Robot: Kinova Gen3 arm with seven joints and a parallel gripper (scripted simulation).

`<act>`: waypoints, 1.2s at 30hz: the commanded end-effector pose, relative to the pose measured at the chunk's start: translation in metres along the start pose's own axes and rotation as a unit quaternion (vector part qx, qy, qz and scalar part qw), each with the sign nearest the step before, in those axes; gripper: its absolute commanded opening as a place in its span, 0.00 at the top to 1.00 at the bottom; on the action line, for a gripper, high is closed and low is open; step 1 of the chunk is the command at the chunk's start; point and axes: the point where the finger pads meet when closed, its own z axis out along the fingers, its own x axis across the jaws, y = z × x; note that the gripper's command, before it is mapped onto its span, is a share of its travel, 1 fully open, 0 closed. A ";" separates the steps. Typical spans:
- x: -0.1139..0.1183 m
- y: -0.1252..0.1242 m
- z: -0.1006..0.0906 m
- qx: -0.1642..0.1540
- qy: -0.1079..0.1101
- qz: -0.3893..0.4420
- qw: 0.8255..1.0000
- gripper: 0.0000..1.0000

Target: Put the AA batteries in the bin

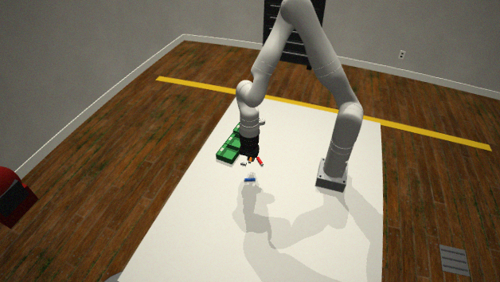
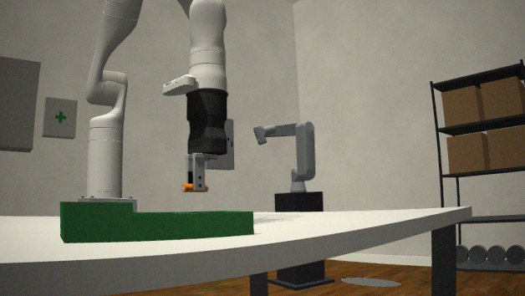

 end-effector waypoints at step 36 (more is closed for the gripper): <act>-0.070 -0.159 -0.004 0.000 -0.004 0.074 0.997 0.69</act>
